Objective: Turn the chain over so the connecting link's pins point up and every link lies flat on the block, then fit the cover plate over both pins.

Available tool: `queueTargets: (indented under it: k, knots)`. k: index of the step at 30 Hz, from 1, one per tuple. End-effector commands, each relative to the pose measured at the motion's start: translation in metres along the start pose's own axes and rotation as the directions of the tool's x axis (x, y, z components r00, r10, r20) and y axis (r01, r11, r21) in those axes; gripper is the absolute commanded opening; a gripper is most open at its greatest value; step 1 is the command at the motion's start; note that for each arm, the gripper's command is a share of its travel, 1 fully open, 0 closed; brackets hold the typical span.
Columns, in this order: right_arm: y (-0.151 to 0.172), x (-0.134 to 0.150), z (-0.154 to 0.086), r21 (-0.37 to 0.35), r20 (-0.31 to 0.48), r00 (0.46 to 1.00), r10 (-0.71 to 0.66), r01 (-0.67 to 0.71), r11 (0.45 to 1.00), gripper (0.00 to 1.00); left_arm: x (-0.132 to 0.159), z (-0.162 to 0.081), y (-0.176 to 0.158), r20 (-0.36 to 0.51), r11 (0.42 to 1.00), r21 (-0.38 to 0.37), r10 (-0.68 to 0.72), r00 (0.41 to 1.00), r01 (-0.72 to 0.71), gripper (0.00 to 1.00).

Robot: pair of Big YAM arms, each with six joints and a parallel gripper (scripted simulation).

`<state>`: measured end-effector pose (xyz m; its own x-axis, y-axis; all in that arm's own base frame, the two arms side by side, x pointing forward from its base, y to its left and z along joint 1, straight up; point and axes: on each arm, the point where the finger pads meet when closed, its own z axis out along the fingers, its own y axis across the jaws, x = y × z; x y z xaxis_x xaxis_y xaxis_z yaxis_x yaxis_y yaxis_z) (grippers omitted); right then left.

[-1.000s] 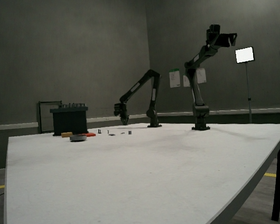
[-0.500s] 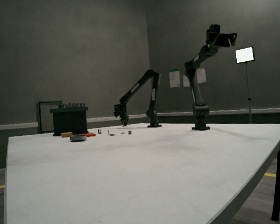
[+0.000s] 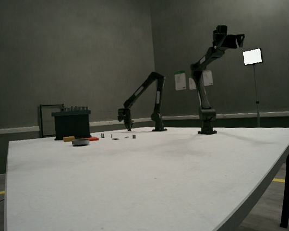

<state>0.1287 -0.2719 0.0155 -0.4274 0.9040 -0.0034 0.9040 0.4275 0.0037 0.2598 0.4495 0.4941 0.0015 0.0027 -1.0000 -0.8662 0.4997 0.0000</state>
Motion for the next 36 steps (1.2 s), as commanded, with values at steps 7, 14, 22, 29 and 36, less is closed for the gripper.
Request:
queueTargets:
  k: [7, 14, 22, 29, 36]
  knots:
    - [0.001, -0.007, 0.005, 0.004, 0.014, 1.000, -0.007, 0.007, 1.000, 0.21, -0.042, 0.001, -0.005, 0.071, 1.000, 0.008, -0.003, 0.997, 0.002, 1.00]
    - [0.000, -0.017, 0.001, 0.004, 0.037, 0.999, -0.003, 0.003, 1.000, 0.43, -0.042, 0.001, -0.005, 0.071, 1.000, 0.008, -0.003, 0.997, 0.002, 1.00]
    - [0.000, -0.016, 0.000, 0.004, 0.036, 0.999, -0.003, 0.003, 1.000, 0.43, -0.042, 0.001, -0.005, 0.071, 1.000, 0.008, -0.003, 0.997, 0.002, 1.00]
    - [0.000, -0.019, -0.022, 0.004, 0.049, 0.999, -0.003, 0.003, 1.000, 0.43, -0.042, 0.001, -0.005, 0.071, 1.000, 0.008, -0.003, 0.997, 0.002, 1.00]
    - [0.000, -0.019, -0.042, 0.004, 0.052, 0.999, -0.003, 0.003, 1.000, 0.43, -0.042, 0.001, -0.005, 0.071, 1.000, 0.008, -0.003, 0.997, 0.002, 1.00]
